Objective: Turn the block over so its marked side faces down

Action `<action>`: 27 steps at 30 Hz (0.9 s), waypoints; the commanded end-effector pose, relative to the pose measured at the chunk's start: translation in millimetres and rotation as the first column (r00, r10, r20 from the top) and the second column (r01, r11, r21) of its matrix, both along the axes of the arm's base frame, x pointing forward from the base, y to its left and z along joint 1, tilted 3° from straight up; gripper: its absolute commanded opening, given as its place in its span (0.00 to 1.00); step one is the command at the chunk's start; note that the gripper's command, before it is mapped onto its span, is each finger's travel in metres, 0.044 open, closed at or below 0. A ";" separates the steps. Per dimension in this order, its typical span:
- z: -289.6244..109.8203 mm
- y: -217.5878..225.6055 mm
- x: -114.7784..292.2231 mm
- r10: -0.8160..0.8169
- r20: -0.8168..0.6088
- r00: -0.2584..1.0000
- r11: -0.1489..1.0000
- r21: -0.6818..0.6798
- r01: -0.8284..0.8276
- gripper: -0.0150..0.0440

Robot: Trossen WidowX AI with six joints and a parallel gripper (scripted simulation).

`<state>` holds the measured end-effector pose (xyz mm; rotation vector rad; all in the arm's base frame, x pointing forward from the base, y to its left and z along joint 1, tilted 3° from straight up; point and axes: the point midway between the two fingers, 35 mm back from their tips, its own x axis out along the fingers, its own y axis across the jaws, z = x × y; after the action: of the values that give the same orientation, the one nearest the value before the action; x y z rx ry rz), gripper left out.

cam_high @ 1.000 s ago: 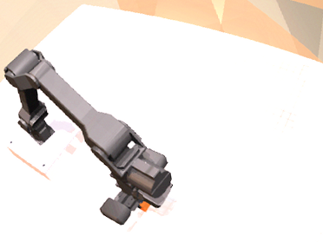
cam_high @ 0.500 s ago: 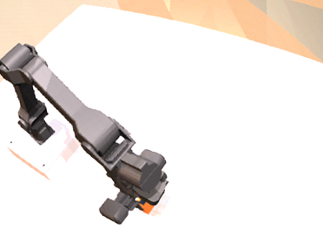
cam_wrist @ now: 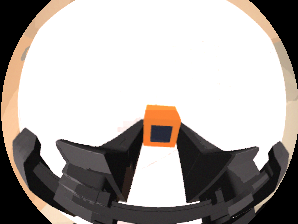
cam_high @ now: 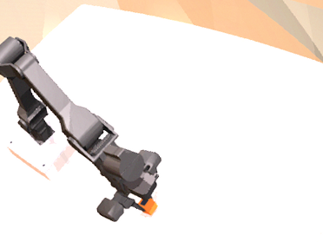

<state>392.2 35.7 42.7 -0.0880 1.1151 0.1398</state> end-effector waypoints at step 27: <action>-24.1 0.8 7.5 -0.008 0.360 0.933 0.998 0.060 -0.014 0.25</action>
<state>400.2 36.0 27.6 -0.0691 0.7833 0.1499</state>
